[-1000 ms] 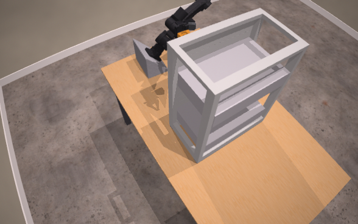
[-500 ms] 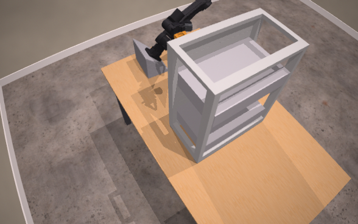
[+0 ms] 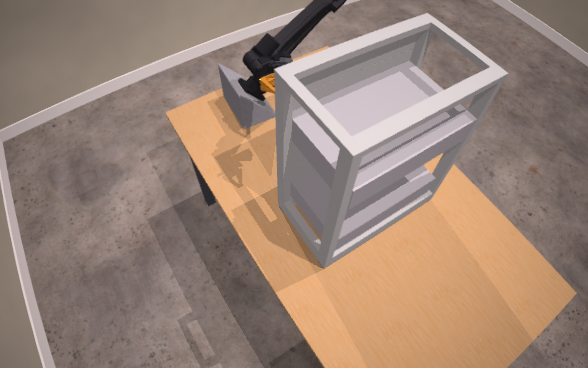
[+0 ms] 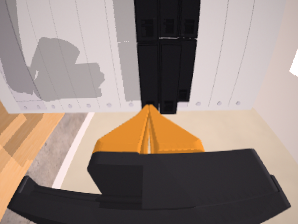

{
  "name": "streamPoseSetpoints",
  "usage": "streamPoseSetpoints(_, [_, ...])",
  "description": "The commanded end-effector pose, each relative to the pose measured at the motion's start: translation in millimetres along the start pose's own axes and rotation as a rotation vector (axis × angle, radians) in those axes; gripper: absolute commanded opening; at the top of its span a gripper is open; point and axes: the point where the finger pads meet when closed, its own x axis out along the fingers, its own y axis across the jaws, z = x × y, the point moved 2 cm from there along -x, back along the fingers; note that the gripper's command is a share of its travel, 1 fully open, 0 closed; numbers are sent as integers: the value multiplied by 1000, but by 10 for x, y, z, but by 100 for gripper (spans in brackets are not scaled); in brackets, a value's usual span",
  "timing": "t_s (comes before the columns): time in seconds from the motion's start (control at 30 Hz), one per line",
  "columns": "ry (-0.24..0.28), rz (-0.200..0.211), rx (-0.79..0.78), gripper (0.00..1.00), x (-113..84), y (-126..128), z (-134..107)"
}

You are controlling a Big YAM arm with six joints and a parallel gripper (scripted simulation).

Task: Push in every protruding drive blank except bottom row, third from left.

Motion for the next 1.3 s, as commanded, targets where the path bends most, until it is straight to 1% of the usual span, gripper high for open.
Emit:
streamPoseSetpoints(0.0, [-24, -26, -33, 0, 12, -91, -34])
streamPoseSetpoints(0.1, [-21, -34, -39, 0, -2, -112, -96])
streamPoseSetpoints(0.2, [-30, -26, -40, 0, 35, -81, -79])
streamPoseSetpoints(0.23, [-37, -29, -51, 0, 50, -112, -37])
streamPoseSetpoints(0.27, [-55, -29, -70, 0, 138, -167, 18])
streamPoseSetpoints(0.33, [-38, -16, -43, 0, 235, -117, -64])
streamPoseSetpoints(0.4, [-38, -17, -57, 0, 394, -113, -56])
streamPoseSetpoints(0.47, [-38, -17, -57, 0, 394, -113, -56])
streamPoseSetpoints(0.57, [-39, -17, -55, 0, 661, -106, -41])
streamPoseSetpoints(0.6, [-39, -17, -55, 0, 723, -105, -38])
streamPoseSetpoints(0.67, [-39, -17, -55, 0, 781, -103, -35])
streamPoseSetpoints(0.7, [-39, -17, -55, 0, 784, -103, -35])
streamPoseSetpoints(0.77, [-13, -34, -47, 0, 666, -150, -124])
streamPoseSetpoints(0.8, [-1, -25, -29, 0, 592, -31, -131])
streamPoseSetpoints(0.87, [-7, -28, -37, 0, 598, -56, -108])
streamPoseSetpoints(0.93, [-21, -11, -36, 0, 660, 9, -55])
streamPoseSetpoints(1.27, [-20, -15, -37, 0, 651, -21, -60])
